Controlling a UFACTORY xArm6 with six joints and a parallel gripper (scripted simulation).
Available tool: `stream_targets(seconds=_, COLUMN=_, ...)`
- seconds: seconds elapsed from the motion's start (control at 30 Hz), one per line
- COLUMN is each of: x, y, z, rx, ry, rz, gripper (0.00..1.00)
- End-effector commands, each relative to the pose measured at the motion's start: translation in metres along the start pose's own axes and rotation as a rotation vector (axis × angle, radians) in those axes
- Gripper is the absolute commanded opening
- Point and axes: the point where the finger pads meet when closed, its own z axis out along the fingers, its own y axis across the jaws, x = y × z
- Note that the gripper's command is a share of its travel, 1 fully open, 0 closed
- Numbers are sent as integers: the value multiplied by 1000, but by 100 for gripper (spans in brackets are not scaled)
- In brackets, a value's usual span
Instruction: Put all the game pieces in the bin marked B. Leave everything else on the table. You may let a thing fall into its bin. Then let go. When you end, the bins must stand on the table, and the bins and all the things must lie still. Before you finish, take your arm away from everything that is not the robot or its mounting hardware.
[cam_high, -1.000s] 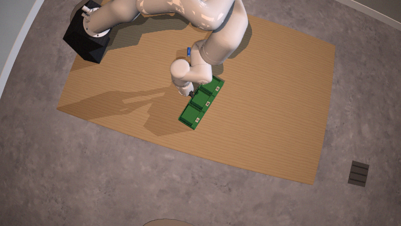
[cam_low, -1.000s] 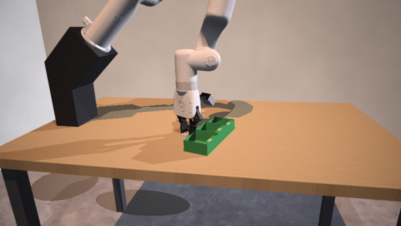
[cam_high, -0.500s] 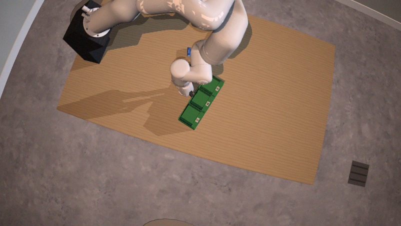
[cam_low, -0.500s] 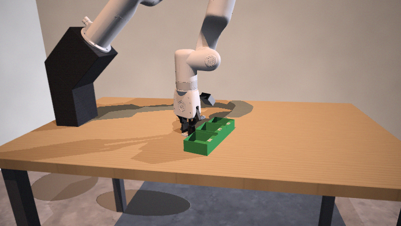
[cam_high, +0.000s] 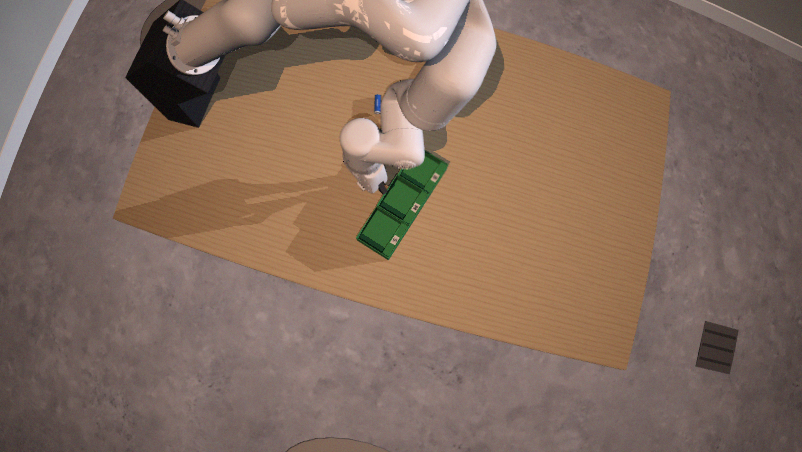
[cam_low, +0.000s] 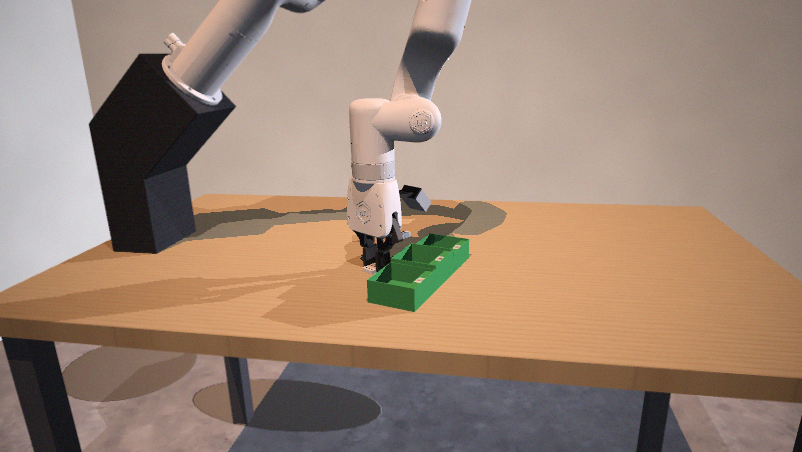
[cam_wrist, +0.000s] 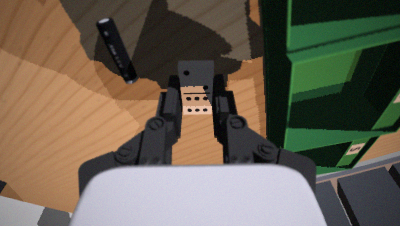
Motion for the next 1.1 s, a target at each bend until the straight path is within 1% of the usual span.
stream_targets(seconds=0.0, x=0, y=1, z=0, rx=-1, ry=0, rz=0, gripper=0)
stream_targets(seconds=0.1, x=0, y=0, z=-4, rx=-1, ry=0, rz=0, gripper=0)
stream_targets(seconds=0.6, x=0, y=0, z=-54, rx=-1, ry=0, rz=0, gripper=0)
stream_targets(seconds=0.67, x=0, y=0, z=-54, rx=-1, ry=0, rz=0, gripper=0)
stream_targets(seconds=0.73, x=0, y=0, z=-60, rx=-1, ry=0, rz=0, gripper=0)
stream_targets(seconds=1.07, x=0, y=0, z=-60, rx=-1, ry=0, rz=0, gripper=0)
